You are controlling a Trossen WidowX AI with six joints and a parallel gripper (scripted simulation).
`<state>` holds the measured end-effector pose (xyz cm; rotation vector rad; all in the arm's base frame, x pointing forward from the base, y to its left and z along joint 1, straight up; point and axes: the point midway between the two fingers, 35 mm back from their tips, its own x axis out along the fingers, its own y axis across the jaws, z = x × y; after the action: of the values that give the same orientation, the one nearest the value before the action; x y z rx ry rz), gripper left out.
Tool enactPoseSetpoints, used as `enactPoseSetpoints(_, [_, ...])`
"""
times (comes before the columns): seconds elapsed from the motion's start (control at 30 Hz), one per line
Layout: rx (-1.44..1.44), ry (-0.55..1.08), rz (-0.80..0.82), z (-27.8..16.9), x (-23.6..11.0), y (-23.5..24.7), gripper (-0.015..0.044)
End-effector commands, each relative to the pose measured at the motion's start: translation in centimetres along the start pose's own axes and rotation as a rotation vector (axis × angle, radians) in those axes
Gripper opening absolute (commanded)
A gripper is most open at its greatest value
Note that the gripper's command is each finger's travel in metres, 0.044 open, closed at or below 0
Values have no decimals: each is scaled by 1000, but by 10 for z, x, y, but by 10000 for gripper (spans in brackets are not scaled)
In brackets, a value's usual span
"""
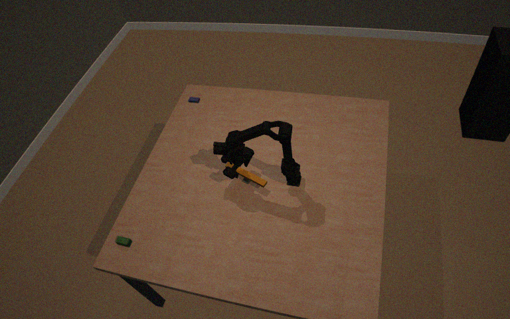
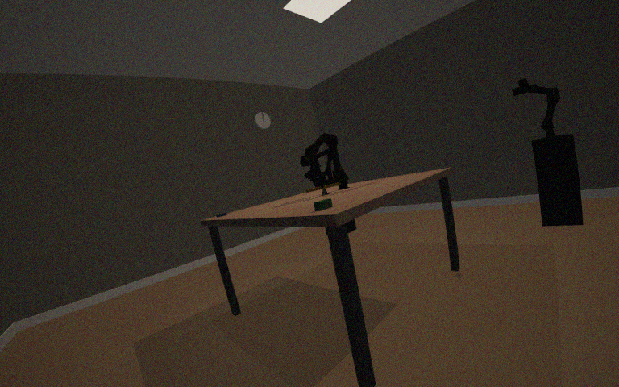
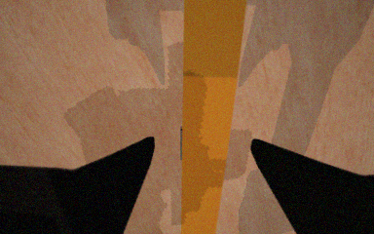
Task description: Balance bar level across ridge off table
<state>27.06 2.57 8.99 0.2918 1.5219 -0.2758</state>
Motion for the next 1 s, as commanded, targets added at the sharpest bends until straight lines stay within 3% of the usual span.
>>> enactPoseSetpoints(0.0, [0, 0, -1, 0, 0, 0, 440])
enactPoseSetpoints(0.07, [0, 0, -1, 1, -8, 1, 440])
enactPoseSetpoints(0.33, [0, 0, 0, 1, -98, 0, 440])
enactPoseSetpoints(0.97, [0, 0, 0, 0, -100, 0, 440])
